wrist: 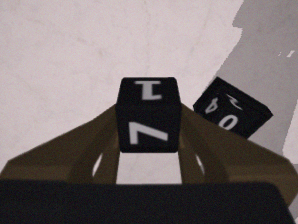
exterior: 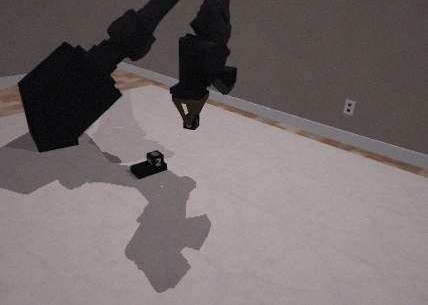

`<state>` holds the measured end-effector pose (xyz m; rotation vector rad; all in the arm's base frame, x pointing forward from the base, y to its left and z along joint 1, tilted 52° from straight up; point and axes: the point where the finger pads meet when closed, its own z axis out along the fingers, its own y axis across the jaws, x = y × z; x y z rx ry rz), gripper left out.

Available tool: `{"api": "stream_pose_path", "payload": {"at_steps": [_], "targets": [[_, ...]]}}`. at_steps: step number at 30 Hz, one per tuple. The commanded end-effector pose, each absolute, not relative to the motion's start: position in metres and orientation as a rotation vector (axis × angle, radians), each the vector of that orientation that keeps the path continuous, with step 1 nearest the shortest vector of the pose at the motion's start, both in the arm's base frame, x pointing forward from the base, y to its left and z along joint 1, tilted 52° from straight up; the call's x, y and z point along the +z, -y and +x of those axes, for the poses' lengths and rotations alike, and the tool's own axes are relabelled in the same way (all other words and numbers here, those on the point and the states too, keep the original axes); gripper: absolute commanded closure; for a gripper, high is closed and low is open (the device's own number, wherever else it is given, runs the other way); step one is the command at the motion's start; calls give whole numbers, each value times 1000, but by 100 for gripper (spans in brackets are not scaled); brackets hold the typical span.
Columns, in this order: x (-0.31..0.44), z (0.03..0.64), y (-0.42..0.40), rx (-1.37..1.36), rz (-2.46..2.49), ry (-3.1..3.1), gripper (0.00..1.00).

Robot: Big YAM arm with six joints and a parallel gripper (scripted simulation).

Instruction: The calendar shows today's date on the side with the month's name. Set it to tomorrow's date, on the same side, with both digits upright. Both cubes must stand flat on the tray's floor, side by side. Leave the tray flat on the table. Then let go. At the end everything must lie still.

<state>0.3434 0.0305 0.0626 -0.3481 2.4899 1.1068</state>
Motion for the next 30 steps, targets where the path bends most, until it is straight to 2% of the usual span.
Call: {"api": "stream_pose_path", "payload": {"at_steps": [1,30], "targets": [[68,345,-19,996,-539,-2381,73],[62,331,-21,607,-1363,-1846,73]]}}
